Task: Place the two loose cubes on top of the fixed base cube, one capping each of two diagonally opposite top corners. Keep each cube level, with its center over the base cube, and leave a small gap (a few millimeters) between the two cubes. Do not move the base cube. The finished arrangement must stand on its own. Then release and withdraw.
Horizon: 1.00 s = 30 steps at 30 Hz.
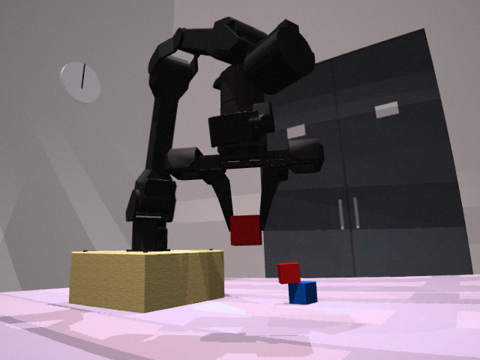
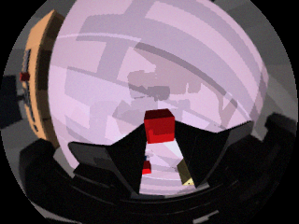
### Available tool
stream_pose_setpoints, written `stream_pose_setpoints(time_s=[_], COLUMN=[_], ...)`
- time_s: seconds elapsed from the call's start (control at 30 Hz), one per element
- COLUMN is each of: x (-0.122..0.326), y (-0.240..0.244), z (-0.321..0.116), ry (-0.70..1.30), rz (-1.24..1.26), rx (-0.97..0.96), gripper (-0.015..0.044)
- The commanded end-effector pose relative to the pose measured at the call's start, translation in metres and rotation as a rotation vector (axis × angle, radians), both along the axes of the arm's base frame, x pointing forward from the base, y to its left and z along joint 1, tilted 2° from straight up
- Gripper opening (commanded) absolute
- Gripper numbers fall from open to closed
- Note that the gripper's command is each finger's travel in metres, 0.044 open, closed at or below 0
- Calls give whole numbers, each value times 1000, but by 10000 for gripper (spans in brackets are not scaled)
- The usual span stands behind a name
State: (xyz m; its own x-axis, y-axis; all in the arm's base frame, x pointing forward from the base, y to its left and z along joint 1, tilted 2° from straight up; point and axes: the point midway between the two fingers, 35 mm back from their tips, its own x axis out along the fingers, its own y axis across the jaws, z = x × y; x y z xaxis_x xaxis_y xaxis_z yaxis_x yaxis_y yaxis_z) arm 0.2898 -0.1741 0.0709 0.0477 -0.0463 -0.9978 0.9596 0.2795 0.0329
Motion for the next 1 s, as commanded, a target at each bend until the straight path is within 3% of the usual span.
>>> stream_pose_setpoints(time_s=[0.0, 0.97], x=[-1, 27], y=[1, 80], z=[12, 8], ry=[-6, 19], rz=[-5, 609], rx=[-2, -29], gripper=[105, 105])
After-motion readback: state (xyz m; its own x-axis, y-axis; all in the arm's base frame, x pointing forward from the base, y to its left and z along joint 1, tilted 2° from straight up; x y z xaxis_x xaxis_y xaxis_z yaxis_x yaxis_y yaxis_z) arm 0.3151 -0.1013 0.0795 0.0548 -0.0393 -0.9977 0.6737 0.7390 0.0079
